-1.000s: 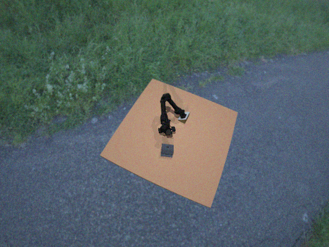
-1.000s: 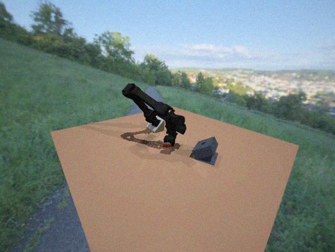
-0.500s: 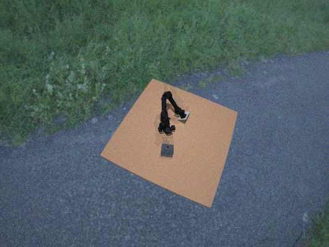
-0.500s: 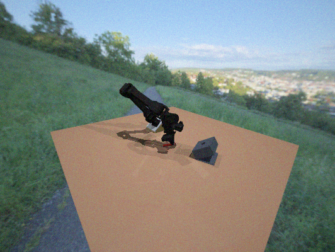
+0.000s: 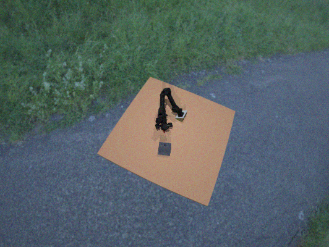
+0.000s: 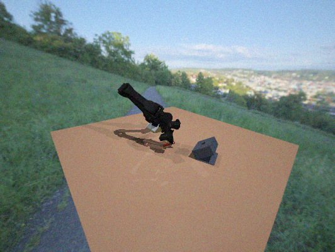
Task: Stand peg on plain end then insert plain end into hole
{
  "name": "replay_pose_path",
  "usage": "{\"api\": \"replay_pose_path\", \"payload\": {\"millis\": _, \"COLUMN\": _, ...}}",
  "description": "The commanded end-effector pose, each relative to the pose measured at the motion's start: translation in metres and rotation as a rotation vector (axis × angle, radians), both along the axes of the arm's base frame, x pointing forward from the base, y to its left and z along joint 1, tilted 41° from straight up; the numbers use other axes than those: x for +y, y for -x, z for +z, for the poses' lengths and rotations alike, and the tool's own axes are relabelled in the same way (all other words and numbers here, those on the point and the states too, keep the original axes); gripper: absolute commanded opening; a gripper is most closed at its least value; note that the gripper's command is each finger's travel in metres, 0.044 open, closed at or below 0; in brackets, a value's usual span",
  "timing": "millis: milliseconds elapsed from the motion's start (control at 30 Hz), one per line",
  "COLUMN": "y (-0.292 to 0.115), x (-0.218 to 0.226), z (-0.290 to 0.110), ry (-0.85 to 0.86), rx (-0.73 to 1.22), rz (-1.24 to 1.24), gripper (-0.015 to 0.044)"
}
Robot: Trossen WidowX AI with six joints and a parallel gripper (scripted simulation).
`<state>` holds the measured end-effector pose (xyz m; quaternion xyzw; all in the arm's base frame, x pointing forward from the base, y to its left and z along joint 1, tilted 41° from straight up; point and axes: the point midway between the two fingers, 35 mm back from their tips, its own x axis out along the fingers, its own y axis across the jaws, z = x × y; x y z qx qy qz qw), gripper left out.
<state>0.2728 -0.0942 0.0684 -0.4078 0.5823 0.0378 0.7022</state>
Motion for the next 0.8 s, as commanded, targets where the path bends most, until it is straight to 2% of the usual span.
{"api": "replay_pose_path", "payload": {"millis": 0, "y": 0.003, "x": 0.001, "z": 0.001, "ry": -0.022, "rx": -0.022, "rz": 0.025, "gripper": 0.0049}}
{"api": "replay_pose_path", "payload": {"millis": 767, "y": 0.014, "x": 0.001, "z": 0.012, "ry": -0.127, "rx": -0.154, "rz": 0.132, "gripper": 0.0049}}
